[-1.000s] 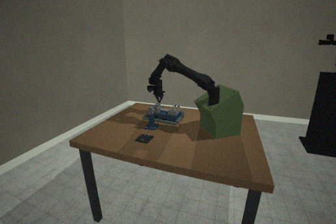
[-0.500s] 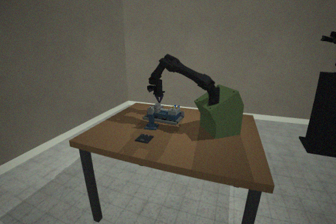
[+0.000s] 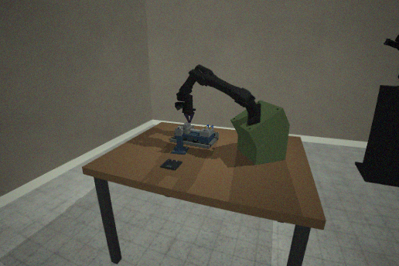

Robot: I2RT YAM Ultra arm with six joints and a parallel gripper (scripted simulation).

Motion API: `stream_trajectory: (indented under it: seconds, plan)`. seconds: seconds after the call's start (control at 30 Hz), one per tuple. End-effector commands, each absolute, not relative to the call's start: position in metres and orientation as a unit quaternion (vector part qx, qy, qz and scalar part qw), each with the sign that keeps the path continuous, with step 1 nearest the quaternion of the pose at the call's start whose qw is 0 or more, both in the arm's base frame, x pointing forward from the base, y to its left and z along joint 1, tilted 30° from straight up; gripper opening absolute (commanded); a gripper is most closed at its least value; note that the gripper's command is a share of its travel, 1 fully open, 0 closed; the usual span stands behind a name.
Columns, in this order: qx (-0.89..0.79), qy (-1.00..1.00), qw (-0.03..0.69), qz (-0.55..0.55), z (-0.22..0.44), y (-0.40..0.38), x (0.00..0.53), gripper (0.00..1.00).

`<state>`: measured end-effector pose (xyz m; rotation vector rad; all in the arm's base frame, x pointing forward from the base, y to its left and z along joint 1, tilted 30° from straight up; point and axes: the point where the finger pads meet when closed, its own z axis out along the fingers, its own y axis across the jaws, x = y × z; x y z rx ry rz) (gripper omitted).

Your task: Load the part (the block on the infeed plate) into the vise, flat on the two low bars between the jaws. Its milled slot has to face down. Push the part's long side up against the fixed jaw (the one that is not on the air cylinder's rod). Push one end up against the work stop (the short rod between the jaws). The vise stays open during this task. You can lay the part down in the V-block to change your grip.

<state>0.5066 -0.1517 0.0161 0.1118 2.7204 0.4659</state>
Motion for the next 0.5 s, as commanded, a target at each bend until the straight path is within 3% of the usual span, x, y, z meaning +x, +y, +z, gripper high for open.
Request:
stream_trajectory:
  seconds: [0.0,0.47]
  plan:
    - [0.042,0.962,0.226,0.147,0.042,-0.169,0.520,0.00]
    - [0.044,0.963,0.217,0.151,0.028,-0.167,0.520,0.00]
